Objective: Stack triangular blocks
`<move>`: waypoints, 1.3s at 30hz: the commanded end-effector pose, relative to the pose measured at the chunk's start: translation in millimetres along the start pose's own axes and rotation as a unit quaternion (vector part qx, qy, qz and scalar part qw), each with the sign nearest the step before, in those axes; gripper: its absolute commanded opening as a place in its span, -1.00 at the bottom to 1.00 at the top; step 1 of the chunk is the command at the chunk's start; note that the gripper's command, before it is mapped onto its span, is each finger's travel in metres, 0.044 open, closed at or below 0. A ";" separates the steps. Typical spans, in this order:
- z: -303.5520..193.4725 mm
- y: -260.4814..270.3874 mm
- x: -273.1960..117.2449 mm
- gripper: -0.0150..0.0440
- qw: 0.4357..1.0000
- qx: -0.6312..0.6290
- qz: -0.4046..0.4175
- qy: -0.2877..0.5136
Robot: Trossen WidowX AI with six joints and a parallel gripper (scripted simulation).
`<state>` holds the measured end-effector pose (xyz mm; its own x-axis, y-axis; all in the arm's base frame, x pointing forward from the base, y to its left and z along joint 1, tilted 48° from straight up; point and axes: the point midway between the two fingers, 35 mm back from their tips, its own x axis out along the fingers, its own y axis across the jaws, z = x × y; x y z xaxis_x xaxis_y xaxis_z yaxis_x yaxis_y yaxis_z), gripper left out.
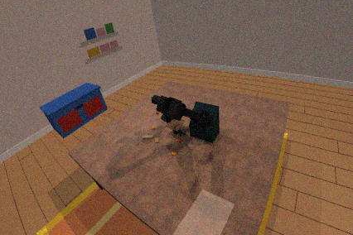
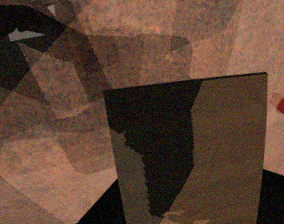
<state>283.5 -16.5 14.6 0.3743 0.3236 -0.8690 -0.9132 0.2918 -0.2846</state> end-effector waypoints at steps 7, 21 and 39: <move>-2.2 -0.8 2.3 -0.49 0.987 0.151 0.050 -0.024; -4.0 -3.3 1.2 -0.49 0.924 0.361 0.120 -0.044; -6.7 -11.1 -3.6 -0.49 0.768 0.604 0.209 -0.046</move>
<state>289.4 -25.7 18.6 0.1598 0.6368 -0.7543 -0.2493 0.7654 0.5933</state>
